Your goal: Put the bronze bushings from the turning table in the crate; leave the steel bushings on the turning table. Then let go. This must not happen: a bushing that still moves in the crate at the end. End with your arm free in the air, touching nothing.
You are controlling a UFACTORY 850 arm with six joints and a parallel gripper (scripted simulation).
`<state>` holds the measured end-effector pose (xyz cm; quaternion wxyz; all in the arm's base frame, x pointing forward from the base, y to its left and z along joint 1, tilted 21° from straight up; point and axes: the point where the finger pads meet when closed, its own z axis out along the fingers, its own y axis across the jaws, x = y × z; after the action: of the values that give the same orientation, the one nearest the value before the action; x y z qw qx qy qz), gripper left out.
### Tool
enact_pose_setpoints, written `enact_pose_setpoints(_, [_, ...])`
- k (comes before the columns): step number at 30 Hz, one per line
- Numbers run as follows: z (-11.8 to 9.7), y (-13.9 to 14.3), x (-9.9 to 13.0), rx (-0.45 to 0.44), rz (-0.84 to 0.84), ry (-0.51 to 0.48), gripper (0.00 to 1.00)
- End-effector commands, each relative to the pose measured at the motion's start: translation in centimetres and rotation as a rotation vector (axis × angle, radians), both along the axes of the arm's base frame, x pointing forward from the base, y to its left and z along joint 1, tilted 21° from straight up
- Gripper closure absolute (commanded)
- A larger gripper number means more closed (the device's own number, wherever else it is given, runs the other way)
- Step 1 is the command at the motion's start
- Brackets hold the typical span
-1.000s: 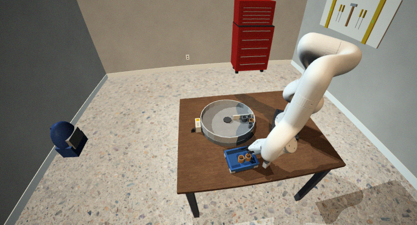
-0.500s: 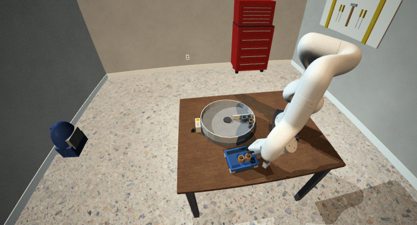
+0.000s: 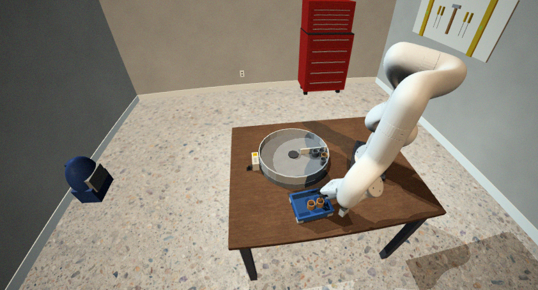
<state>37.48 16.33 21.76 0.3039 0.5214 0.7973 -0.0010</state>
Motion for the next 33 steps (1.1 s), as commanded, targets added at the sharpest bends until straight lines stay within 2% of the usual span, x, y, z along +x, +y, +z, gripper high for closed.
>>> enact_pose_setpoints(1, [0.0,-0.2,0.0,0.002,-0.006,0.001,0.9])
enact_pose_setpoints(5, [-1.0,-2.7,-1.0,0.013,-0.057,0.017,0.9])
enact_pose_setpoints(7, [-1.0,-2.7,-1.0,0.013,-0.057,0.017,0.9])
enact_pose_setpoints(10, [-2.3,-6.0,-2.3,0.027,-0.126,0.038,0.9])
enact_pose_setpoints(22, [-5.3,-13.8,-5.4,0.061,-0.291,0.089,0.9])
enact_pose_setpoints(24, [-5.3,-13.8,-5.4,0.061,-0.291,0.089,0.9])
enact_pose_setpoints(26, [-6.2,-16.2,-6.3,0.072,-0.342,0.105,0.9])
enact_pose_setpoints(33, [-7.8,-20.3,-7.9,0.09,-0.429,0.131,0.9])
